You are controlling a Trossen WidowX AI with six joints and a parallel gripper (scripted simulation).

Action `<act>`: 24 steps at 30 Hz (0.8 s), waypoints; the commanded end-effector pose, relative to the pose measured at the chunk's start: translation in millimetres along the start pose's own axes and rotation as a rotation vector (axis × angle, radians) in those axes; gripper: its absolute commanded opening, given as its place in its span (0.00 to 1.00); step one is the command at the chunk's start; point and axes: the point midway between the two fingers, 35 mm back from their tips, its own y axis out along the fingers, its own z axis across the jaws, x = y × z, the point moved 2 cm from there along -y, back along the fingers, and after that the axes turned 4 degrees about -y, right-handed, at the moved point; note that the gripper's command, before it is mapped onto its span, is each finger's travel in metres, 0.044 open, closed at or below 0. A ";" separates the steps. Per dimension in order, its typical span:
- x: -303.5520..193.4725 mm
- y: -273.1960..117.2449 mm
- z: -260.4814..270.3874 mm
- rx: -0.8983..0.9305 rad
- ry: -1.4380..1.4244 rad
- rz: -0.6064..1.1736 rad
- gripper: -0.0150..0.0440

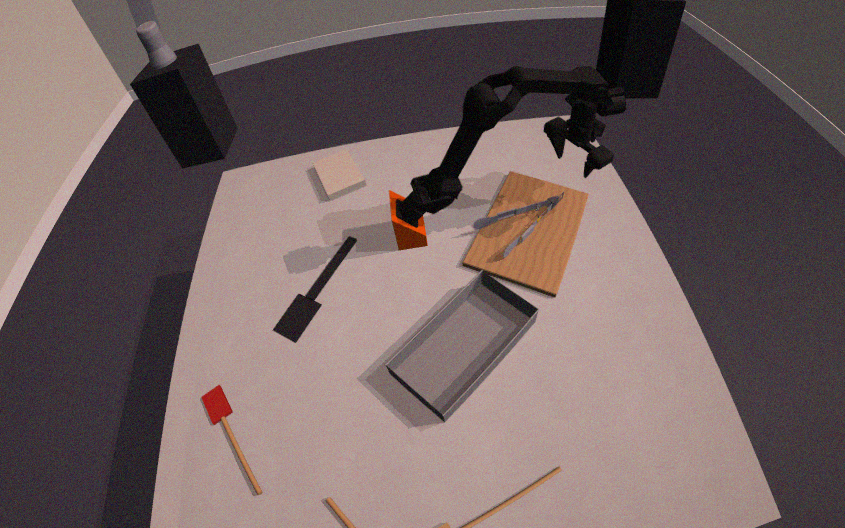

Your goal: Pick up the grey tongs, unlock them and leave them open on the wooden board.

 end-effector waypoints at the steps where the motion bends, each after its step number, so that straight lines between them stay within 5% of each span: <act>1: 20.7 -16.9 0.7 -0.003 0.008 0.001 1.00; 12: 20.9 -63.5 2.0 -0.015 -0.002 -0.066 1.00; 24: 20.3 -65.0 2.0 -0.015 -0.003 -0.068 1.00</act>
